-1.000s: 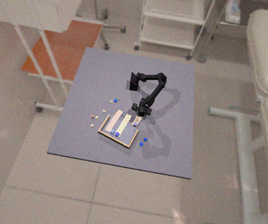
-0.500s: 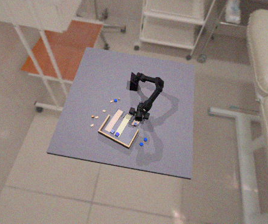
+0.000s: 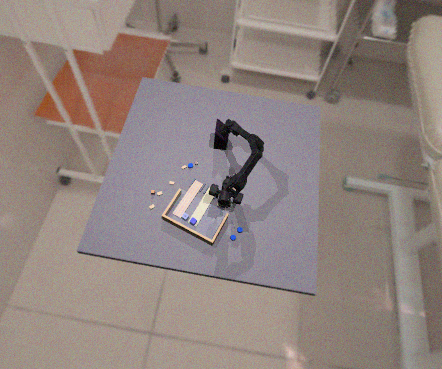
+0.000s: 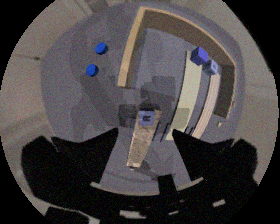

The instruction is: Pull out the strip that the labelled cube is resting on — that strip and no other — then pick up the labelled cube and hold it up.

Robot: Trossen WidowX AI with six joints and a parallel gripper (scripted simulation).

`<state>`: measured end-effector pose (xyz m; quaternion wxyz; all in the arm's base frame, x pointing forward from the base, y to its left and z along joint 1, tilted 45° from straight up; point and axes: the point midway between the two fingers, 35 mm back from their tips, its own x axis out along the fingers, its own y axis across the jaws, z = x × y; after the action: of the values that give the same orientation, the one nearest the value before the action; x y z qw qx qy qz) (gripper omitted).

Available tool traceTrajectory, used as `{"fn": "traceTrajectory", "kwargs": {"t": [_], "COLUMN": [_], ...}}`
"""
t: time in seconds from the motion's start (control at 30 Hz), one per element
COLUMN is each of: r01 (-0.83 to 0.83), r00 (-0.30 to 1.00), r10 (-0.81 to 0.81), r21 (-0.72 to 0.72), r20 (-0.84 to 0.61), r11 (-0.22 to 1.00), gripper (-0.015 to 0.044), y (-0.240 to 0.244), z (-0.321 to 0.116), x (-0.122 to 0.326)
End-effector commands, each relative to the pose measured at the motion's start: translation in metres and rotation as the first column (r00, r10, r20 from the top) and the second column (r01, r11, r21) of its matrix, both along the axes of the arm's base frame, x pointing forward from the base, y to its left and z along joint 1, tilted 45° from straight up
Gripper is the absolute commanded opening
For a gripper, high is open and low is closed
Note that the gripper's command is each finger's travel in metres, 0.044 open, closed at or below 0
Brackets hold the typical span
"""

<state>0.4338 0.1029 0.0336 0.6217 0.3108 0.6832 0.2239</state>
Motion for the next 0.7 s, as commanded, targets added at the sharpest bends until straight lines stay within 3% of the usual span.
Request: {"fn": "traceTrajectory", "kwargs": {"t": [0.0,0.23,0.67], "r01": [0.0,0.0,0.0], "r00": [1.0,1.0,1.0], "r10": [0.0,0.0,0.0], "r21": [-0.001,-0.001,0.0], "r20": [0.001,0.001,0.002], "r11": [1.0,1.0,1.0], "gripper": [0.044,0.0256,0.025], "y": [-0.004,0.002,0.017], "z": [-0.002,-0.008,-0.023], "x": [0.009,0.01,0.01]}}
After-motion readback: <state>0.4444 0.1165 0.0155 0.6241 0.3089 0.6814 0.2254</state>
